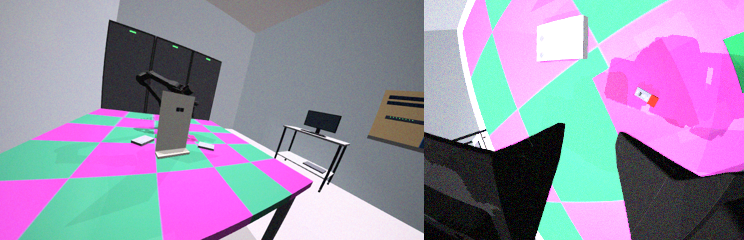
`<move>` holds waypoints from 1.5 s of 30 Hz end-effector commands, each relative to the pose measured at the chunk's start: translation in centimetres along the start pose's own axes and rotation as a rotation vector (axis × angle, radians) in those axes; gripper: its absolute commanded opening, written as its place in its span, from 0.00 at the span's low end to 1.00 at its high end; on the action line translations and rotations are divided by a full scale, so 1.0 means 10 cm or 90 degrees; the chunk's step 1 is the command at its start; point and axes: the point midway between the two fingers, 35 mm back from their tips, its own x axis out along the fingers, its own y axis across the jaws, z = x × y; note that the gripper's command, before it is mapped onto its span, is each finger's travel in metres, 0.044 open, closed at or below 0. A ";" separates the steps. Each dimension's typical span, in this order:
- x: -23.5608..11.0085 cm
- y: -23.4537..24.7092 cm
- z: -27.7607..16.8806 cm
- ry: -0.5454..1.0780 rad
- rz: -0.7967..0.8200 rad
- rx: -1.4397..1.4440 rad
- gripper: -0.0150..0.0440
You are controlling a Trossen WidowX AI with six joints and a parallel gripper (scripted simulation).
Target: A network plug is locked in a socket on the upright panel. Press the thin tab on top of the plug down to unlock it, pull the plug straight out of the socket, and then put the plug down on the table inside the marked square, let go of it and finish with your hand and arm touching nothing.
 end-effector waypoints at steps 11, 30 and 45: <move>-0.38 0.26 0.00 -0.003 0.001 0.002 0.52; -0.69 0.40 -0.01 -0.006 0.000 0.004 0.83; -0.69 0.40 -0.01 -0.006 0.000 0.004 1.00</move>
